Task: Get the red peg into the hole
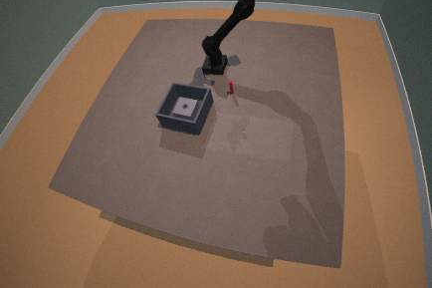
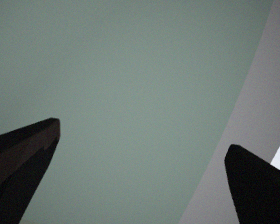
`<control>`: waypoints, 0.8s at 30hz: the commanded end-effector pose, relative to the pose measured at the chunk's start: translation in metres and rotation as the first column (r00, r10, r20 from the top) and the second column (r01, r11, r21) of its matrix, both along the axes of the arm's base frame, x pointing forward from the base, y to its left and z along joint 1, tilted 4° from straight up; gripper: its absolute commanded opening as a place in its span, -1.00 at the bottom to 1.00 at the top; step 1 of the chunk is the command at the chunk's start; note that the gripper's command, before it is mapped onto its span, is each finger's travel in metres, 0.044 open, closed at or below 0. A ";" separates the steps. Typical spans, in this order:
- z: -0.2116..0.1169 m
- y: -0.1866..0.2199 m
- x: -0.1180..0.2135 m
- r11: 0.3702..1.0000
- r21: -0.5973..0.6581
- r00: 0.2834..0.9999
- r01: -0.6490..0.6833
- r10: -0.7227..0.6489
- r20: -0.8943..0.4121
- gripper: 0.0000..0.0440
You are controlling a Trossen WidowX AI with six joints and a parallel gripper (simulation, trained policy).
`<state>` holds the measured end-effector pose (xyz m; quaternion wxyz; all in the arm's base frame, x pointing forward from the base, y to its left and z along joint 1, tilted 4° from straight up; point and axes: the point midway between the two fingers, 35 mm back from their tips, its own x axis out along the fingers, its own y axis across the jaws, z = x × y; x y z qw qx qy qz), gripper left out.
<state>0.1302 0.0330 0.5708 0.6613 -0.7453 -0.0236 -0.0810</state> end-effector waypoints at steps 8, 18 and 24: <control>-0.023 -0.038 0.011 0.964 0.263 0.998 0.043 -0.033 -0.044 1.00; -0.058 -0.077 0.025 0.820 0.561 0.991 0.113 -0.053 -0.123 1.00; -0.083 -0.094 0.034 0.690 0.705 0.983 0.162 -0.046 -0.180 1.00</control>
